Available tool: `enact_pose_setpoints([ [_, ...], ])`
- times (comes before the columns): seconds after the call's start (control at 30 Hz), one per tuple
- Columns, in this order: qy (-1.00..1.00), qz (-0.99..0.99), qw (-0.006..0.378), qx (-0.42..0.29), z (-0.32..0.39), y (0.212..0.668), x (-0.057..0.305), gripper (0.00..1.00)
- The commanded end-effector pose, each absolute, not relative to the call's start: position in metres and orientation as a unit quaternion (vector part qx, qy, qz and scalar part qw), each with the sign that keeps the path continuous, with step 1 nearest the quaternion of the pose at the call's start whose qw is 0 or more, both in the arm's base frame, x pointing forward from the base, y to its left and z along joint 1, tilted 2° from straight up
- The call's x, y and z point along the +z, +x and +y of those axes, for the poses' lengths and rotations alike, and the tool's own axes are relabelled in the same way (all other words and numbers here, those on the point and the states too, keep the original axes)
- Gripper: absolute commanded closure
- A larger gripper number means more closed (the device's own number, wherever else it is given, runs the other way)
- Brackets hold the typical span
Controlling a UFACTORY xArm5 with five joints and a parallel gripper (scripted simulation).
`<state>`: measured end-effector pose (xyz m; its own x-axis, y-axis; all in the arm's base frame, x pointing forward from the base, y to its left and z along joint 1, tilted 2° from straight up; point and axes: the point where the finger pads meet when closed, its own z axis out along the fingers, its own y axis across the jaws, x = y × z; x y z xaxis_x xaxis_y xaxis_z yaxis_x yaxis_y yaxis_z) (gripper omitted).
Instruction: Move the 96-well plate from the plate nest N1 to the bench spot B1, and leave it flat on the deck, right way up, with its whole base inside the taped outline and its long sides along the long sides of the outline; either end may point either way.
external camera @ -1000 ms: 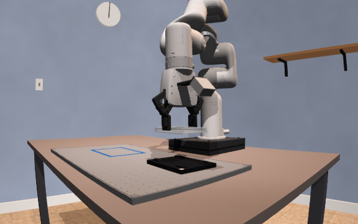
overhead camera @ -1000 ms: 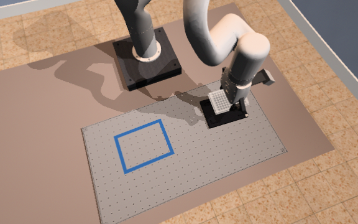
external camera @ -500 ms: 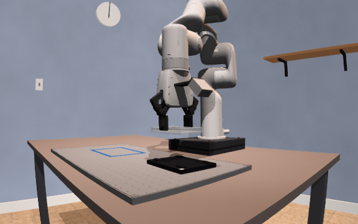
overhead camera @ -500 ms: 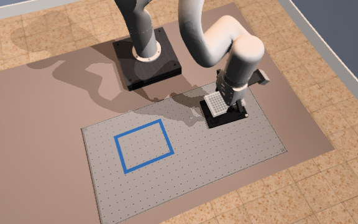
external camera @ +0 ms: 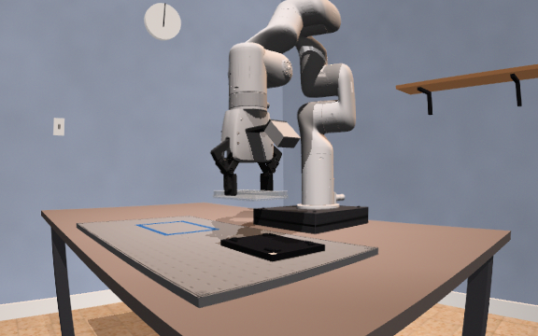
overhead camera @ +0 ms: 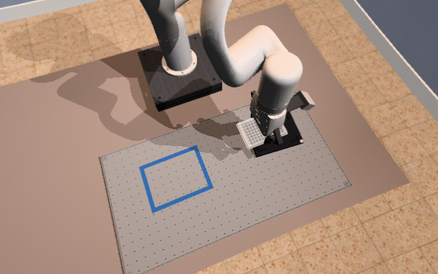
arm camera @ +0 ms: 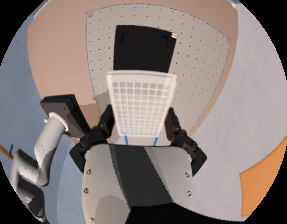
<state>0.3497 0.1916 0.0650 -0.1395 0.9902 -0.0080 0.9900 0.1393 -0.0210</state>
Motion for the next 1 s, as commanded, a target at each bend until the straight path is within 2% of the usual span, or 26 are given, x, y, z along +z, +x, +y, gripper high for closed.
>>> enact_pose_setpoints([
  [0.0,-0.656,-0.755,0.003,0.008,0.181,0.353,0.066,1.0],
  [0.97,-0.656,-0.755,0.004,0.006,0.099,0.369,0.065,1.0],
])
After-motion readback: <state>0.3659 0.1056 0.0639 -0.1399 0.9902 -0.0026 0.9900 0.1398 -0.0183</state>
